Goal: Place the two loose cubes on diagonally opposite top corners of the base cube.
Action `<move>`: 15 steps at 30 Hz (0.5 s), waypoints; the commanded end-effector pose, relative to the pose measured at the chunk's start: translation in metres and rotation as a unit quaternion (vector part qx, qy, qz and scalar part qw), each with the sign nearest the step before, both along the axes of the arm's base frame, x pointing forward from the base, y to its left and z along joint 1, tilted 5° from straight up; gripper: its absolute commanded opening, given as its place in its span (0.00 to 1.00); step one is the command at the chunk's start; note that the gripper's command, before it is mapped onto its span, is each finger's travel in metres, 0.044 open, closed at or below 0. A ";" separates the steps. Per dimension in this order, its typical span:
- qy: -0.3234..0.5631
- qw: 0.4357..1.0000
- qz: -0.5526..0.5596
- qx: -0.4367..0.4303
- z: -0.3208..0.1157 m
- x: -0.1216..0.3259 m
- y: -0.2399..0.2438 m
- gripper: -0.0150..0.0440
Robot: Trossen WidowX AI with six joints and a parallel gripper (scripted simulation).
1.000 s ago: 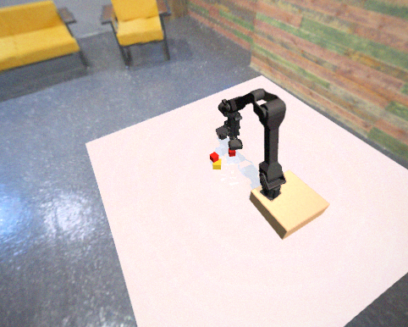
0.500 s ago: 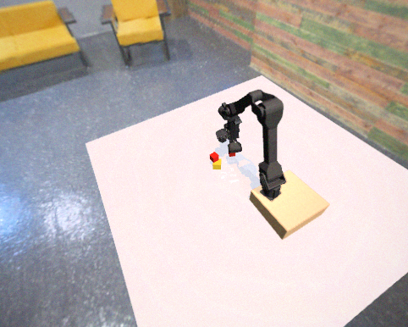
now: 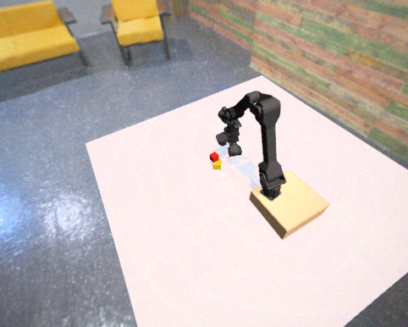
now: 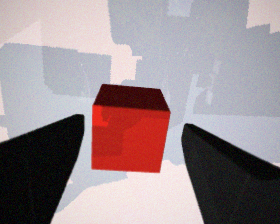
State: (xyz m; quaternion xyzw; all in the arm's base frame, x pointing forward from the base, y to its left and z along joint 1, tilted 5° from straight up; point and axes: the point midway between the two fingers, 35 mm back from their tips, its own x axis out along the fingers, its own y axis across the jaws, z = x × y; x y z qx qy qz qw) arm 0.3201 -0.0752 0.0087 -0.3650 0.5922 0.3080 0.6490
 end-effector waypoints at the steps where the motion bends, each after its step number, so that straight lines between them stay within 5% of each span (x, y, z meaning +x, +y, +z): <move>1: 0.003 1.000 0.003 0.002 -0.003 -0.002 0.001 0.53; 3: 0.003 1.000 0.003 0.002 -0.003 -0.002 0.001 0.44; 15: -0.012 1.000 -0.010 0.005 0.012 0.006 0.002 0.43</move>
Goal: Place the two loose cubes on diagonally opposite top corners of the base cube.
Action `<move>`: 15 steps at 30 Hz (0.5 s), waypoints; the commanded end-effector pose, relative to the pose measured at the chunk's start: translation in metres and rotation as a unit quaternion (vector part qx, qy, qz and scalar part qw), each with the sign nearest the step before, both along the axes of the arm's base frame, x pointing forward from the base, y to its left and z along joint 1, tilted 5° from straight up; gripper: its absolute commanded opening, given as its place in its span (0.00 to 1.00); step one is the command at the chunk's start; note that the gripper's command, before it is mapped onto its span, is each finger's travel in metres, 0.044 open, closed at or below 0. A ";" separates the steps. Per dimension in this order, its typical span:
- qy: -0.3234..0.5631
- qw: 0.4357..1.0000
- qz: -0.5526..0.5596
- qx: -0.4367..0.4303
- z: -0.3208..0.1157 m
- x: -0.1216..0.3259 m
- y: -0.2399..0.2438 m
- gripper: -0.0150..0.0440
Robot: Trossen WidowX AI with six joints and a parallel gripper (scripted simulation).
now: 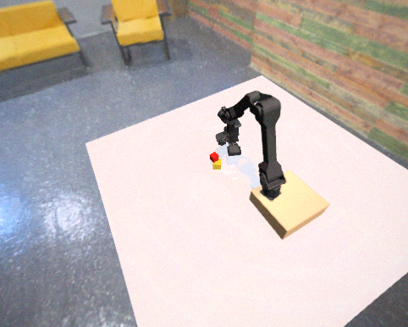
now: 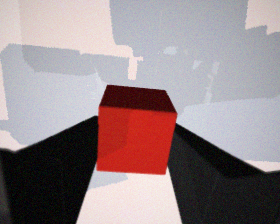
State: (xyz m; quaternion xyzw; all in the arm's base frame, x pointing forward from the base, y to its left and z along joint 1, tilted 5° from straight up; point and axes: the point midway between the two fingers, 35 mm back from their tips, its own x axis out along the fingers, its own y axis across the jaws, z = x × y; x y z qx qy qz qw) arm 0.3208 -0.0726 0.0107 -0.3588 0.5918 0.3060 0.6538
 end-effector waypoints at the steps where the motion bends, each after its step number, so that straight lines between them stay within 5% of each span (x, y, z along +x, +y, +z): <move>1: -0.010 1.000 -0.004 0.000 0.013 0.005 -0.001 0.43; 15: -0.004 1.000 0.001 -0.001 0.046 0.002 -0.001 0.43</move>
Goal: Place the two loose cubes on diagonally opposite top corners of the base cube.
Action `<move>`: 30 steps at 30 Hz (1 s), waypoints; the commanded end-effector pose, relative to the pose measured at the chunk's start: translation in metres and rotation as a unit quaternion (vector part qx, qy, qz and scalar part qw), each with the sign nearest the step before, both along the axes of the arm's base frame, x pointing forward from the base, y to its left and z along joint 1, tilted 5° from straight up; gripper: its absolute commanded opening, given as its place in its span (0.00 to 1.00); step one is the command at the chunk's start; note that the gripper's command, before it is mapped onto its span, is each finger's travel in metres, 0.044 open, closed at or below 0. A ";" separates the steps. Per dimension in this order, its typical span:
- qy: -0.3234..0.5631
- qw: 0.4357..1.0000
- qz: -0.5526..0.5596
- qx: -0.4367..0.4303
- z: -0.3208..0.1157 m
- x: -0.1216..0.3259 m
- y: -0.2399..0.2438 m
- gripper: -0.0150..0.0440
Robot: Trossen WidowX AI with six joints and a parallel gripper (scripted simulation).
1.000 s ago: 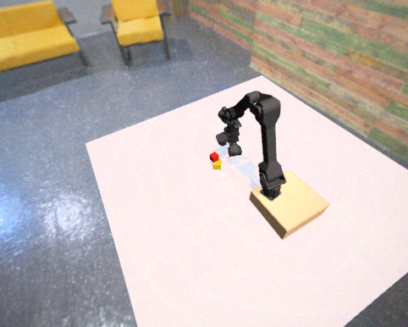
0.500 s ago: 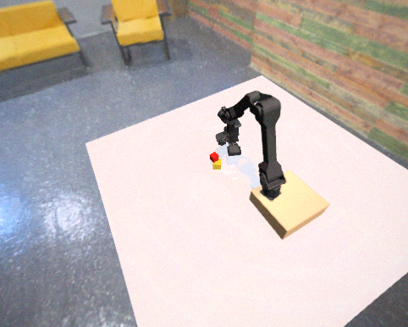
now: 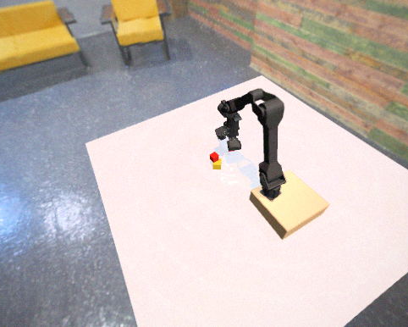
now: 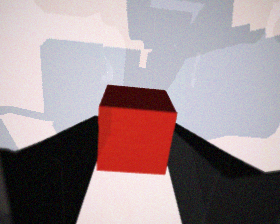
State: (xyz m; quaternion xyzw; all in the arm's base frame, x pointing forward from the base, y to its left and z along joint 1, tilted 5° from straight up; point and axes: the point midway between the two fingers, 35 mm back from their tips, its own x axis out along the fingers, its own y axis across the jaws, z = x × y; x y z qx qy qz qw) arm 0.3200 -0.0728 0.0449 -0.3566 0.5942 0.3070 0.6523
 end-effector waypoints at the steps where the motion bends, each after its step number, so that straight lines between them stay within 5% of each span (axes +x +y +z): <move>1: -0.008 1.000 0.002 -0.002 0.014 0.003 -0.001 0.43; 30: 0.001 1.000 -0.008 -0.002 0.070 -0.012 0.005 0.43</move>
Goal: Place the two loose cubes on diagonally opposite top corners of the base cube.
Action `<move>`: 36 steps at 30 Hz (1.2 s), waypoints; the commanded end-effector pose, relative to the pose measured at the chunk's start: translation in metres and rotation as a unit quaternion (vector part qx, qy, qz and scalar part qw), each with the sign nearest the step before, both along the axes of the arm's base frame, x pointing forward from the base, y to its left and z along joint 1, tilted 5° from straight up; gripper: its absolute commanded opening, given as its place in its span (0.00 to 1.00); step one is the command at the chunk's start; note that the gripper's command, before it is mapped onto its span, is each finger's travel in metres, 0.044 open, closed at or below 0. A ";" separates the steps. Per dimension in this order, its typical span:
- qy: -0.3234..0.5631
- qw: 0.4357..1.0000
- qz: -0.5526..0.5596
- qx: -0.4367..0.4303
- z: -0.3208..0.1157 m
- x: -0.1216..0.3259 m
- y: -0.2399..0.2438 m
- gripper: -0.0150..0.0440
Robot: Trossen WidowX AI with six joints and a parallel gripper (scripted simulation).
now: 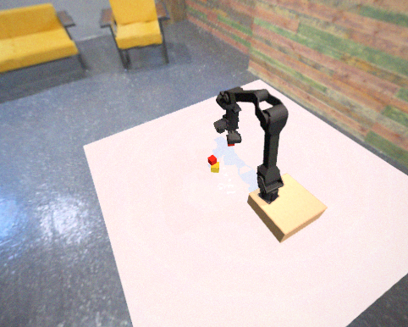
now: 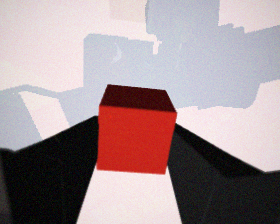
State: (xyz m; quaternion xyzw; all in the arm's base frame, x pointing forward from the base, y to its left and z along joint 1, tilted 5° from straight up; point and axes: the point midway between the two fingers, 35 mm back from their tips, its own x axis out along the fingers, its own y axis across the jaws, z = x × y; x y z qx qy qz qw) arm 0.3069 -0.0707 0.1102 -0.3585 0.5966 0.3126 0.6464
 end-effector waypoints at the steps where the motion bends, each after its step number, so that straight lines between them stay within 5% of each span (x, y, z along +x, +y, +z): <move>1: -0.006 1.000 -0.026 0.001 0.004 0.001 0.006 0.43; 36: -0.013 0.896 -0.441 0.045 -0.006 -0.027 0.108 0.43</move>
